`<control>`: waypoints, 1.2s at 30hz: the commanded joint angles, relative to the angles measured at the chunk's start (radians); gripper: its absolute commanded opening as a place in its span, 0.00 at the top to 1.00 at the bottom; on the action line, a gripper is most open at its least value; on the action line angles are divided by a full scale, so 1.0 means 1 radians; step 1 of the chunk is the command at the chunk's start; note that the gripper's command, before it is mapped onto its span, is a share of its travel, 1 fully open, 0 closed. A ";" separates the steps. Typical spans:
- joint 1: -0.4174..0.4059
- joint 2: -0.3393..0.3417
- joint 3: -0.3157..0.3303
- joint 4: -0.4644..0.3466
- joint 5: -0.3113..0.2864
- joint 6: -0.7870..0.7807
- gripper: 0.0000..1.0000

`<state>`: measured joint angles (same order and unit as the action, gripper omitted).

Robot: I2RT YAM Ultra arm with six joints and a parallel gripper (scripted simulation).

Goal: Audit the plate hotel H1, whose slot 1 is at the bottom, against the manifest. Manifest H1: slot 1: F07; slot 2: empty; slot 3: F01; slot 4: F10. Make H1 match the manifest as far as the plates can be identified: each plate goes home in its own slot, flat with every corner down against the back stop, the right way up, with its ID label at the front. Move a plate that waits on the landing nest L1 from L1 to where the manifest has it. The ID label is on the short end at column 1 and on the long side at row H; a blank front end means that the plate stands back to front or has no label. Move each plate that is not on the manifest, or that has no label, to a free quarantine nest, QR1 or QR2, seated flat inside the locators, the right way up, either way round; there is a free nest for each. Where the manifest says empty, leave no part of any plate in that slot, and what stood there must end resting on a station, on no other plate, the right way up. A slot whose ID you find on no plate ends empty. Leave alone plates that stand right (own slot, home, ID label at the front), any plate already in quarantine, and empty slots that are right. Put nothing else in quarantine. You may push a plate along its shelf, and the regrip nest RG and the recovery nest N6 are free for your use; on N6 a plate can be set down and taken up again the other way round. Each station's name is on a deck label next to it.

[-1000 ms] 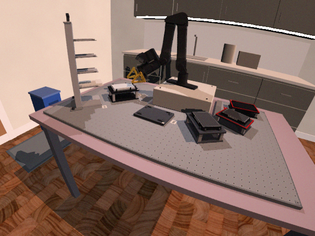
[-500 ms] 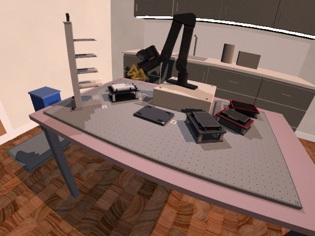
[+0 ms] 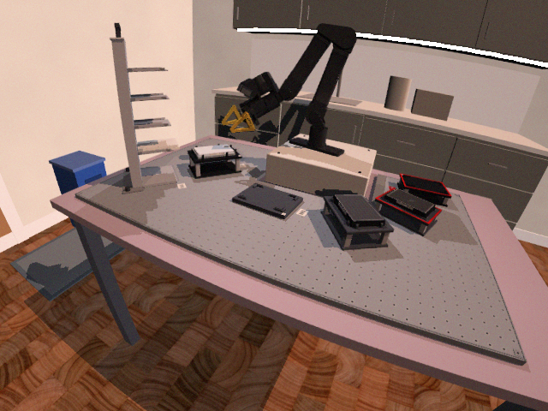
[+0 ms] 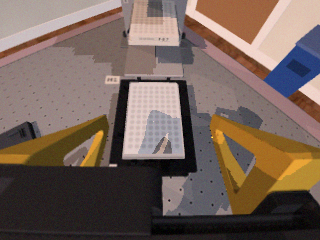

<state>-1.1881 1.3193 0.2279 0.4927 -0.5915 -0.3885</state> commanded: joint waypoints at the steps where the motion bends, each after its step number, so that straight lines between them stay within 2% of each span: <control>1: -0.001 -0.032 0.013 -0.091 -0.009 -0.005 0.00; 3: -0.003 -0.053 0.021 -0.120 -0.010 -0.006 0.00; 11: -0.003 -0.061 0.024 -0.131 -0.010 -0.006 0.00; 20: -0.004 -0.175 0.088 -0.310 -0.011 -0.007 0.00; 23: -0.001 -0.179 0.093 -0.317 -0.009 -0.005 0.00; 36: -0.002 -0.281 0.201 -0.527 -0.009 -0.005 0.00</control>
<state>-1.1896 1.0538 0.4084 0.0437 -0.5968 -0.3931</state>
